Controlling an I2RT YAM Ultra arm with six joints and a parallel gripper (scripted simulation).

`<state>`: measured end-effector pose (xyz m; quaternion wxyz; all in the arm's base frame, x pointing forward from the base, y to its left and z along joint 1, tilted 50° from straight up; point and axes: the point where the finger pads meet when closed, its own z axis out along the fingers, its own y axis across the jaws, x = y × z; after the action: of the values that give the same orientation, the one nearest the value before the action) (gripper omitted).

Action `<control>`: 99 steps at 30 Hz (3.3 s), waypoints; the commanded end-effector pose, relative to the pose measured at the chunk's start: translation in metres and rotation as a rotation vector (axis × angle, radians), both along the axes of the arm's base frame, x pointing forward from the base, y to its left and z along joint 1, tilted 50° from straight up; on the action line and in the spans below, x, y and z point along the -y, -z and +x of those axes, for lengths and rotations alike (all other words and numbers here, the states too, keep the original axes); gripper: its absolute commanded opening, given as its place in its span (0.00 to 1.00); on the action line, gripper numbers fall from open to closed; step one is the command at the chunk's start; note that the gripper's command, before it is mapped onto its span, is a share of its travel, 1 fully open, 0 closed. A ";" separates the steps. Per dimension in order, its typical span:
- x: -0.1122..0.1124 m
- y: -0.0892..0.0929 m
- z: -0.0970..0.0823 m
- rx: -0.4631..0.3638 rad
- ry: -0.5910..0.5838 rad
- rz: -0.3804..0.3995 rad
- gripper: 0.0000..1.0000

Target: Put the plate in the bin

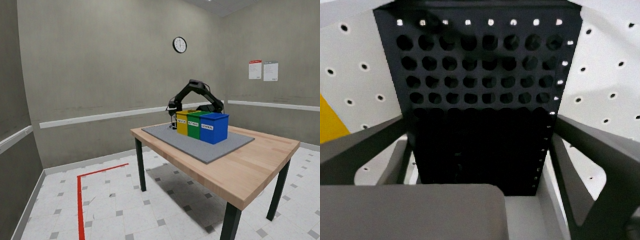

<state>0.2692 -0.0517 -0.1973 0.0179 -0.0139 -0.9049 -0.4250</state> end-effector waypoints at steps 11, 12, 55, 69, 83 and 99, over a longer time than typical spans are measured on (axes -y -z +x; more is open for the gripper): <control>0.037 -0.026 0.014 0.043 0.028 -0.024 0.00; 0.038 -0.027 0.014 0.042 0.026 -0.026 0.00; 0.088 -0.069 0.011 0.038 0.024 -0.031 0.00; 0.103 -0.083 0.011 0.040 0.027 -0.029 0.00; 0.119 -0.096 0.009 0.037 0.025 -0.032 0.00; 0.135 -0.109 0.007 0.030 0.025 -0.026 0.00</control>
<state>0.2724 -0.1634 -0.1038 0.0217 -0.0139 -0.9041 -0.4266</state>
